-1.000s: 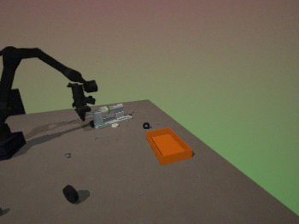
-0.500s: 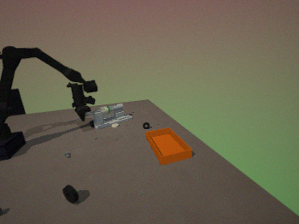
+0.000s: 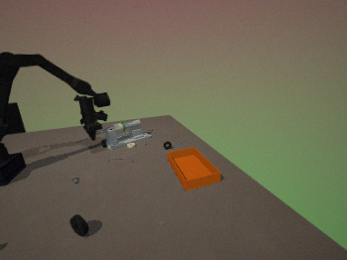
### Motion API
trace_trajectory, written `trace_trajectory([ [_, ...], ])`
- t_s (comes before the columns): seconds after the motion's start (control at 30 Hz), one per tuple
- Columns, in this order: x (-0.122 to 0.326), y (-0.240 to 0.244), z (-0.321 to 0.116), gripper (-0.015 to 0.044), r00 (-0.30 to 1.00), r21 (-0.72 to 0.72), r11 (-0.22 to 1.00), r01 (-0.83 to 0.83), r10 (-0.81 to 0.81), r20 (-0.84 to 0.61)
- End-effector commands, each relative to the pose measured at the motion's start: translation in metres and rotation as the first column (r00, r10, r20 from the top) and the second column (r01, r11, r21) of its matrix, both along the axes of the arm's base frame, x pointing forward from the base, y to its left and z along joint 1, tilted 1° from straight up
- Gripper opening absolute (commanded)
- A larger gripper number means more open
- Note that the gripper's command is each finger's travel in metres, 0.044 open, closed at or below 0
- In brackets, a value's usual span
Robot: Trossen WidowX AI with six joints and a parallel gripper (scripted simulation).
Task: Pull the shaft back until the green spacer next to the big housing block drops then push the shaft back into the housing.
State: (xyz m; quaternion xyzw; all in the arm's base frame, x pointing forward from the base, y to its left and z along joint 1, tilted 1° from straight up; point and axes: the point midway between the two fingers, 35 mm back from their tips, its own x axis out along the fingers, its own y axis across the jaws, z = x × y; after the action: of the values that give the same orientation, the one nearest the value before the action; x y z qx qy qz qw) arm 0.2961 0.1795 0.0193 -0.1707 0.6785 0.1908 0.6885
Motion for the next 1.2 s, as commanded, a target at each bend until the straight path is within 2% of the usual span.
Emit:
trace_trajectory([
  [0.0,-0.0012,-0.0010,0.0001,0.0000,1.000,-0.004,1.000,-0.001,0.001,-0.002],
  [1.17,-0.0039,-0.0025,0.0000,0.0000,1.000,-0.004,1.000,-0.001,0.001,-0.003],
])
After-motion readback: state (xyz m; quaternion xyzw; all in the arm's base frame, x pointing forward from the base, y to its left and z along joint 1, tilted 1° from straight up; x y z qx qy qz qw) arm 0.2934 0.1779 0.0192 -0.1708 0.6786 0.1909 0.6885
